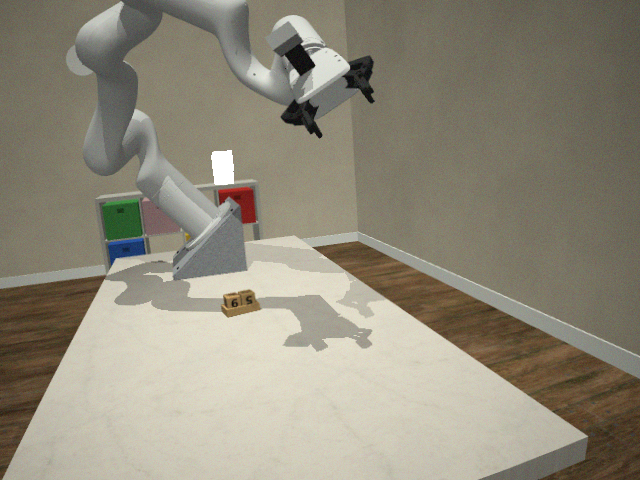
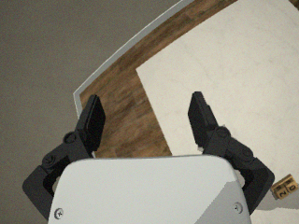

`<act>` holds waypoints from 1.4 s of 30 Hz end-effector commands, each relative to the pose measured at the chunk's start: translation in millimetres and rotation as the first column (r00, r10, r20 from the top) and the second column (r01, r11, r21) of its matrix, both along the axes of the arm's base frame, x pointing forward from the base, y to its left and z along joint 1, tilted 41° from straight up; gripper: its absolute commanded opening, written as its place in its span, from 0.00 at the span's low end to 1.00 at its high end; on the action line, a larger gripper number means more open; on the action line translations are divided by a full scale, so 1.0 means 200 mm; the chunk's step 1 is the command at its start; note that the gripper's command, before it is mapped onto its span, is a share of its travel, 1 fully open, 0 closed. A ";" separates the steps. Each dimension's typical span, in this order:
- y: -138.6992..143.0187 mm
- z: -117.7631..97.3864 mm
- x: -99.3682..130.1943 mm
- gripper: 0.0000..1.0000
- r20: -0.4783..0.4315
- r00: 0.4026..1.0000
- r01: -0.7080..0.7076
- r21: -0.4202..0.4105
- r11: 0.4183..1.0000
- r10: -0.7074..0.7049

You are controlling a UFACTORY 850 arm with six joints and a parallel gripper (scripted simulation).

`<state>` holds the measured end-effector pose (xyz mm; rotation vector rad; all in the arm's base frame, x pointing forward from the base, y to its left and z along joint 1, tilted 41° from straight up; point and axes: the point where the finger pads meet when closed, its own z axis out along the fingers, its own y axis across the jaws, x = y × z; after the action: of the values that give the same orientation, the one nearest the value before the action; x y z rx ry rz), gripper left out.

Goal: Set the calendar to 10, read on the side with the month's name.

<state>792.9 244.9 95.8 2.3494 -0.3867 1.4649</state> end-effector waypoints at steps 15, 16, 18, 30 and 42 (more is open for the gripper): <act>0.00 0.01 0.00 1.00 0.002 1.000 -0.001 0.001 1.000 0.001; 0.00 0.01 0.00 1.00 0.002 1.000 -0.001 0.001 1.000 0.001; 0.00 0.01 0.00 1.00 0.001 1.000 0.001 0.002 1.000 -0.001; -0.61 -0.27 -0.53 1.00 -0.192 0.904 0.410 0.144 0.901 -0.381; -1.03 -0.41 -1.18 1.00 -0.334 0.651 0.754 0.183 0.631 -0.682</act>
<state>597.2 61.7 16.5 2.1769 -1.2665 0.8466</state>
